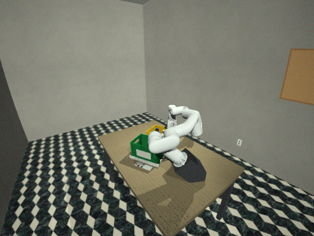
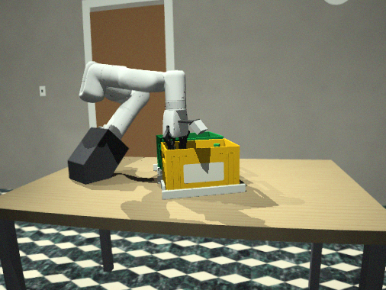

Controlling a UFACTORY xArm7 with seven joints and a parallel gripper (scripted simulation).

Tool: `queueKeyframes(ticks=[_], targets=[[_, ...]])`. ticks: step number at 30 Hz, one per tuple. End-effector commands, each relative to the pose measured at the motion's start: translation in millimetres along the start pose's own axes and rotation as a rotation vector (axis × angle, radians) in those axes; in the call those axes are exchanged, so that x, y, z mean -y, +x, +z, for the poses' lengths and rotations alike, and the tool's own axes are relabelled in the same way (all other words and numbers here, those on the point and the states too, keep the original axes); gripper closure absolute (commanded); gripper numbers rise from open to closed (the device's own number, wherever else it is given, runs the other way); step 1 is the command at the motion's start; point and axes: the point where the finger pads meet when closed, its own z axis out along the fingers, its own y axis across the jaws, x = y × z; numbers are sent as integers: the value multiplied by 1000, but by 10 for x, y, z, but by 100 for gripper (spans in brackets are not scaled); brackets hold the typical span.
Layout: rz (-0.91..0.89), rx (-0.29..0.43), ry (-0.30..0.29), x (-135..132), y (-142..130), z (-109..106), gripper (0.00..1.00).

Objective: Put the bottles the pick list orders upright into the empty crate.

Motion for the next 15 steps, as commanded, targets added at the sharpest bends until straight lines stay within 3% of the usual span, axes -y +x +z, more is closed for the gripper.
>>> queueKeyframes(ticks=[1, 15], targets=[[1, -4, -2, -6, 10, 43, 35], [1, -4, -2, -6, 10, 63, 35]])
